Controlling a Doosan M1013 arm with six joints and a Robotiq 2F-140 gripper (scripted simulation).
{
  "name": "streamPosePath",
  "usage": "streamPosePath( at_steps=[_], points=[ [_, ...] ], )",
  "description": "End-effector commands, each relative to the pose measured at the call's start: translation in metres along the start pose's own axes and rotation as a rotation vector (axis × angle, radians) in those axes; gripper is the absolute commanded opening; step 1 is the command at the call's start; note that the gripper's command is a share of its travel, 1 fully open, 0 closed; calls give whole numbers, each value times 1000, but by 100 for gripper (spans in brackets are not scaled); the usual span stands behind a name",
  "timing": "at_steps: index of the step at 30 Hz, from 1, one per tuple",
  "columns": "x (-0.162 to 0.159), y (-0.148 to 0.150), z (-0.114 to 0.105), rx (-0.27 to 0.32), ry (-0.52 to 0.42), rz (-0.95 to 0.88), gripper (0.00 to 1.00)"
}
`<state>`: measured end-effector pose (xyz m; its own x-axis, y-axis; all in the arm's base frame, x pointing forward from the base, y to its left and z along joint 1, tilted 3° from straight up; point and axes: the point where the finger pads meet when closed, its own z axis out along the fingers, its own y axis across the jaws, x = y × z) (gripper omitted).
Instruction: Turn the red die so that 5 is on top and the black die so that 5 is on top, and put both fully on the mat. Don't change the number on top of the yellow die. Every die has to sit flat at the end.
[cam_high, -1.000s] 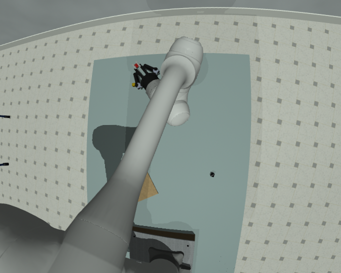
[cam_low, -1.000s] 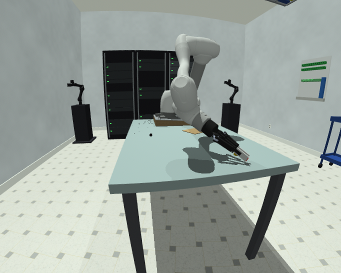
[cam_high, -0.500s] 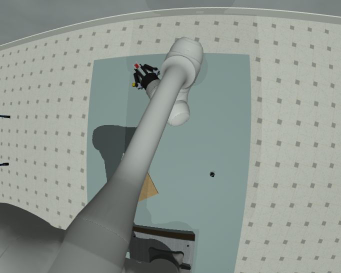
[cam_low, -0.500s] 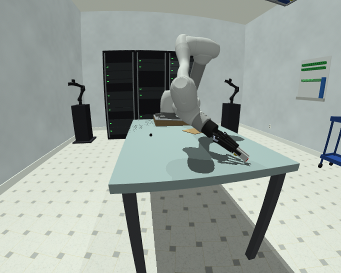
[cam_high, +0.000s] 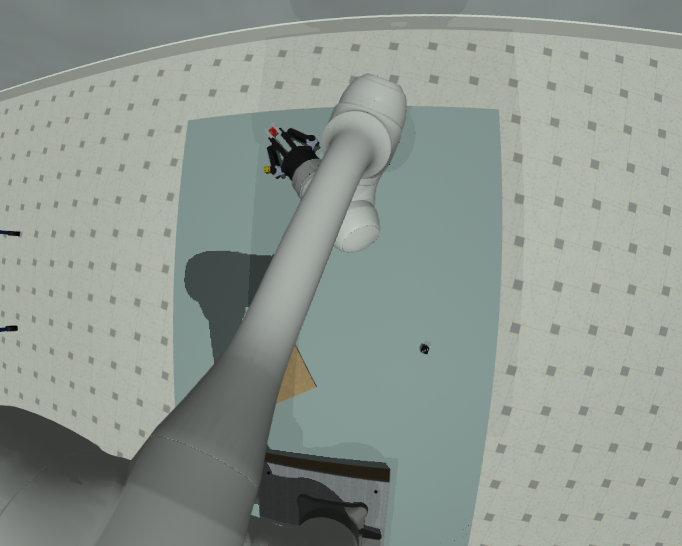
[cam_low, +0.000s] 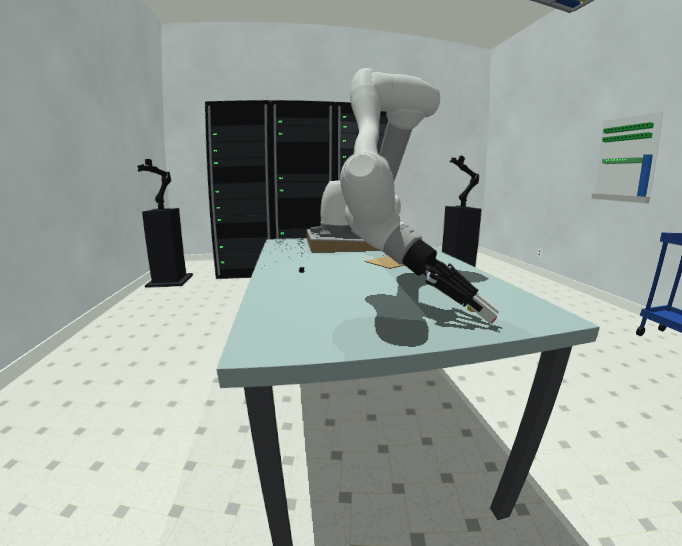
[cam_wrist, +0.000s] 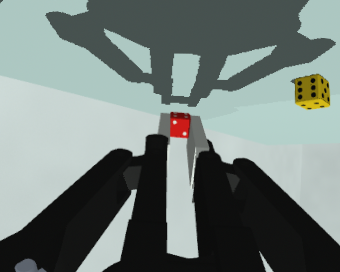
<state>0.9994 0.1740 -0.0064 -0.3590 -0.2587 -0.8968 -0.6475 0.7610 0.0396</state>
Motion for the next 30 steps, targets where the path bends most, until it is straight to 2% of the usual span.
streamPosePath(
  at_steps=[1,30],
  points=[
    [0,0,0,0,0,0,16],
    [8,0,4,0,0,0,16]
  ],
)
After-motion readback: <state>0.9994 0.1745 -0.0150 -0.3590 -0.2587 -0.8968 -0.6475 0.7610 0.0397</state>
